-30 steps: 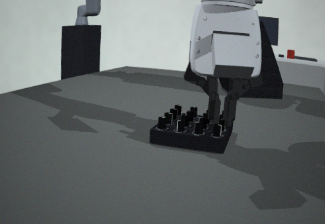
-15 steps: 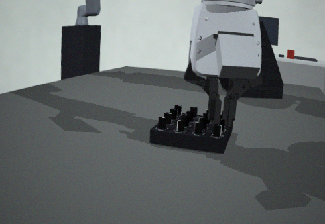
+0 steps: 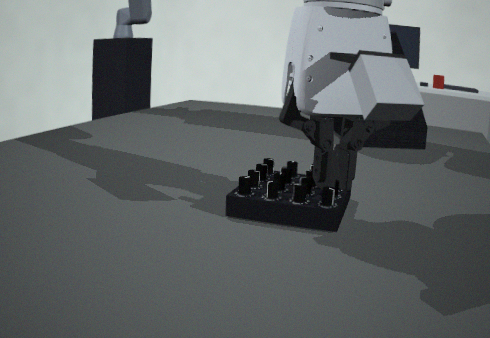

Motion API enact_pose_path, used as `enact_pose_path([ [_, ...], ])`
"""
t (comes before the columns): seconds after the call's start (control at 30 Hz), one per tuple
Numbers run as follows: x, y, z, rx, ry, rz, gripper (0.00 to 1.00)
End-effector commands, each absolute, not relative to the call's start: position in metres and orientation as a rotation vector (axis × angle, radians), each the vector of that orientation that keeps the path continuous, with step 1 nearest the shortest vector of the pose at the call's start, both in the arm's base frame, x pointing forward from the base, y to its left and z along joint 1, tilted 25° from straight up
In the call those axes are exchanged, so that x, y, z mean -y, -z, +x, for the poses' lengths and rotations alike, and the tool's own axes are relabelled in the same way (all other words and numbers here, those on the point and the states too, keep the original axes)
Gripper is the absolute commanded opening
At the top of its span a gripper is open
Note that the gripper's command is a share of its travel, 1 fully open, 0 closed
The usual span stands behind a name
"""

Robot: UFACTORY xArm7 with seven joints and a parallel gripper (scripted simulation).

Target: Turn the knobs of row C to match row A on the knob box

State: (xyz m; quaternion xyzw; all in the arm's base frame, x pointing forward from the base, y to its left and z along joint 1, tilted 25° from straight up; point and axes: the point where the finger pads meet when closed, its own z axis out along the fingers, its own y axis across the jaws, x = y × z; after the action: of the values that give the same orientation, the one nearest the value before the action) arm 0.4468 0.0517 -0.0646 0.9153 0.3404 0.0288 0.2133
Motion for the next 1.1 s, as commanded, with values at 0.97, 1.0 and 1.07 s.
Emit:
enact_pose_path([
  [0.97,-0.0526,0.0637,0.4478,-1.705,0.101,2.113,0.08],
  [1.0,-0.0526,0.0637,0.4478,-1.713,0.103,2.107,0.08],
  [1.07,-0.0526,0.0637,0.4478,-1.725,0.107,2.097,0.08],
])
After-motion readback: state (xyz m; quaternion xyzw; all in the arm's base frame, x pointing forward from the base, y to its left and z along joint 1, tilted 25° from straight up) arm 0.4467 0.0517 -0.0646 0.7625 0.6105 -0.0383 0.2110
